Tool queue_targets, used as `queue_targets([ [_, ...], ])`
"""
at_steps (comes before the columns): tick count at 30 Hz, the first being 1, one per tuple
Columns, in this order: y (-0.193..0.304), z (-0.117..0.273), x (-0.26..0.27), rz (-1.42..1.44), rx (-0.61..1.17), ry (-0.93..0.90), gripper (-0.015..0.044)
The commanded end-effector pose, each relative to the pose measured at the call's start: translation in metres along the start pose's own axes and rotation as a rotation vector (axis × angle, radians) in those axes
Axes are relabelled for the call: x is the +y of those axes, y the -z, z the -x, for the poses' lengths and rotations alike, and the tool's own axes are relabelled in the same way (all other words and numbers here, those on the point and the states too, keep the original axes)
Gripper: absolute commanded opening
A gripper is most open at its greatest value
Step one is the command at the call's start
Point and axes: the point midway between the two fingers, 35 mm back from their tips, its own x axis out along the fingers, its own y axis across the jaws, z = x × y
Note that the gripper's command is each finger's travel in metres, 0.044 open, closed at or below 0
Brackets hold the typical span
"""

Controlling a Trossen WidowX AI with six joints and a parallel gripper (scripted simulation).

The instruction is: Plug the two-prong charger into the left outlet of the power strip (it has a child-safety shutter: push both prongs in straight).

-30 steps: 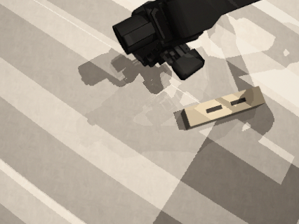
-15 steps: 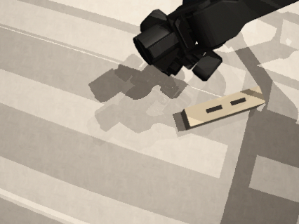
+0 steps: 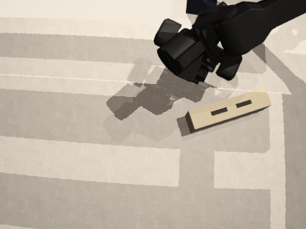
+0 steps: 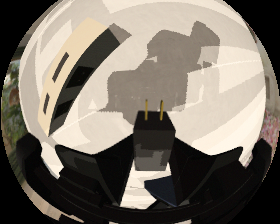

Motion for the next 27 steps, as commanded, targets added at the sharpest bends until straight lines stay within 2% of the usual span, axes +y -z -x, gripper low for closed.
queue_targets([
  [1, 0.003, -0.002, 0.007, 0.059, -0.004, 0.000, 0.0000],
  [27, 0.027, -0.019, 0.048, 0.478, -0.003, 0.017, 0.0000],
])
